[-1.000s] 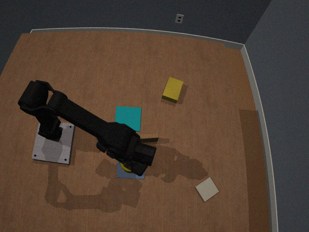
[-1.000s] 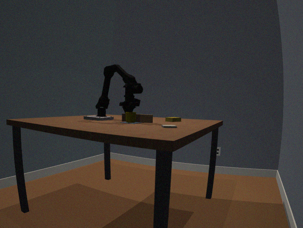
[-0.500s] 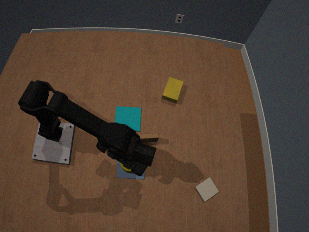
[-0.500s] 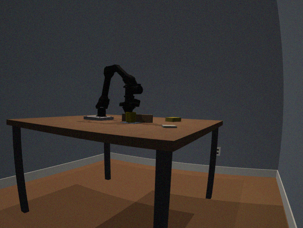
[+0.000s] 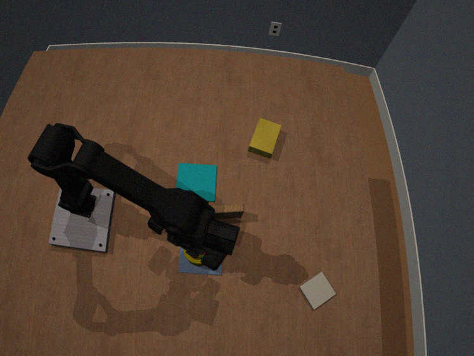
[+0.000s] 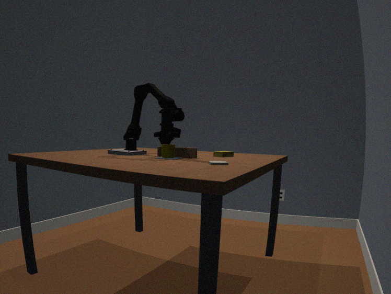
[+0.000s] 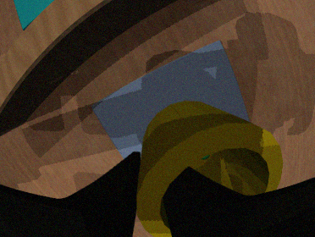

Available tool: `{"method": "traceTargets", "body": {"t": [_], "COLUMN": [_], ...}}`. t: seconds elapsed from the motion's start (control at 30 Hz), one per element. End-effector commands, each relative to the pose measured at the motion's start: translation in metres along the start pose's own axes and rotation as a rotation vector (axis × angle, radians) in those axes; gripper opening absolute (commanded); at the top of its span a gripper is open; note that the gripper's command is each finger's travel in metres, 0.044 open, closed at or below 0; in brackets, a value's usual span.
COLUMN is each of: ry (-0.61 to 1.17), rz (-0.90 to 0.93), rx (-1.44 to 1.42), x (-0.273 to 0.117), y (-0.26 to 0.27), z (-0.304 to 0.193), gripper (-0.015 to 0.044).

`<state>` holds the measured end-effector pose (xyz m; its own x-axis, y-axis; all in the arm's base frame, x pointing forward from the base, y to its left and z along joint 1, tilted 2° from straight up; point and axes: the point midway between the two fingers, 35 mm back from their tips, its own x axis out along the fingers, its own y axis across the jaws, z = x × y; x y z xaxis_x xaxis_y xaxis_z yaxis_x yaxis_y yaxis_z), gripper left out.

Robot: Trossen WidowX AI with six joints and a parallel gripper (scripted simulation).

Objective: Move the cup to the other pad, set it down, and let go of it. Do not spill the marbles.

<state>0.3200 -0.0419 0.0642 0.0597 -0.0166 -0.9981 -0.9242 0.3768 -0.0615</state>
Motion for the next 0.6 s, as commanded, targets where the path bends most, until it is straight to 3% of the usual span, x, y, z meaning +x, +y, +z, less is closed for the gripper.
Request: {"method": "traceTargets", "body": {"t": [0.0,0.57], "ry": [0.0,-0.002], "rz": [-0.001,0.002], "rx": [0.0,-0.001], "x": [-0.001,-0.047], "y": [0.0,-0.004], "z": [0.0,0.001], "gripper": [0.0,0.0]}}
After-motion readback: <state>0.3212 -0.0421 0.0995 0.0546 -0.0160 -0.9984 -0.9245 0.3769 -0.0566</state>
